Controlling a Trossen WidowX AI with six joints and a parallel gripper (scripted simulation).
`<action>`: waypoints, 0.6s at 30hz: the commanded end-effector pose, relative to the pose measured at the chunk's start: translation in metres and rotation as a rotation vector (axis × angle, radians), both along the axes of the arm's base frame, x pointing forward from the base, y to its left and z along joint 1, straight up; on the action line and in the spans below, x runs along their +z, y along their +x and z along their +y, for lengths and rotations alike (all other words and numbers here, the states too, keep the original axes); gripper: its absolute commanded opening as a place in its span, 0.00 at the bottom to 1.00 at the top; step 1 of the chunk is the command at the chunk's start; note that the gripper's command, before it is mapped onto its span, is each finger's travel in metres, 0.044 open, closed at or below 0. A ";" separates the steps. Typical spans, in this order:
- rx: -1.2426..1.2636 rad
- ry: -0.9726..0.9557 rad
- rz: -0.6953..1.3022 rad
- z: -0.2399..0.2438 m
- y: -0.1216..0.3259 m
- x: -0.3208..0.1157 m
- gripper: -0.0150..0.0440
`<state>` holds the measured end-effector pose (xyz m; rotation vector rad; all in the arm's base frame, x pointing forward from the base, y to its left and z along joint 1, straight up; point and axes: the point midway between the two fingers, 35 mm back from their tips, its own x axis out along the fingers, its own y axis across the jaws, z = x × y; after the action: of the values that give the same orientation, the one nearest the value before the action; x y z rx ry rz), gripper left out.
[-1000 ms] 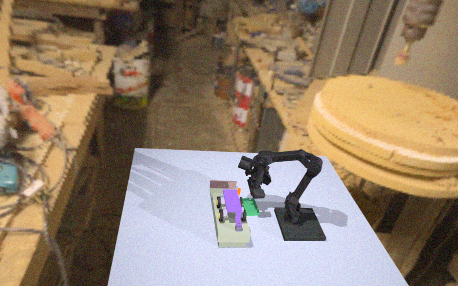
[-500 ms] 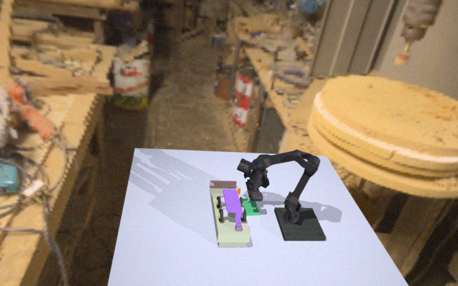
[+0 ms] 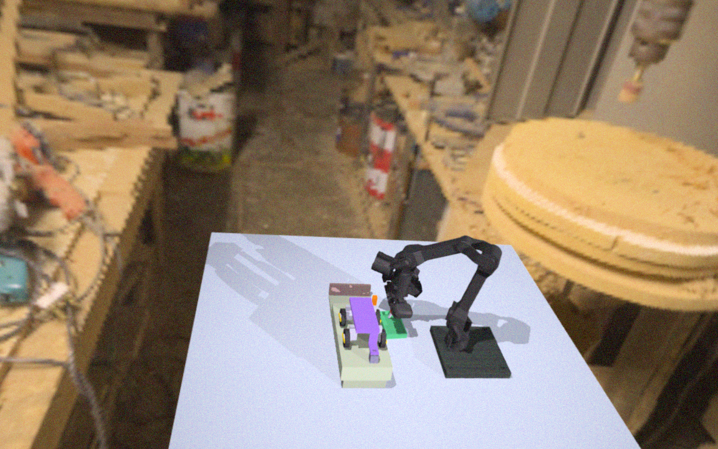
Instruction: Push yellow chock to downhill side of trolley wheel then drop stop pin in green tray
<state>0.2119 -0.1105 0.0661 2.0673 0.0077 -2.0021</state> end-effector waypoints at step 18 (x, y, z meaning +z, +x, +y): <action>-0.005 -0.003 -0.001 0.013 -0.002 -0.007 0.58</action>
<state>0.2107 -0.0993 0.0608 2.0678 0.0089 -2.0026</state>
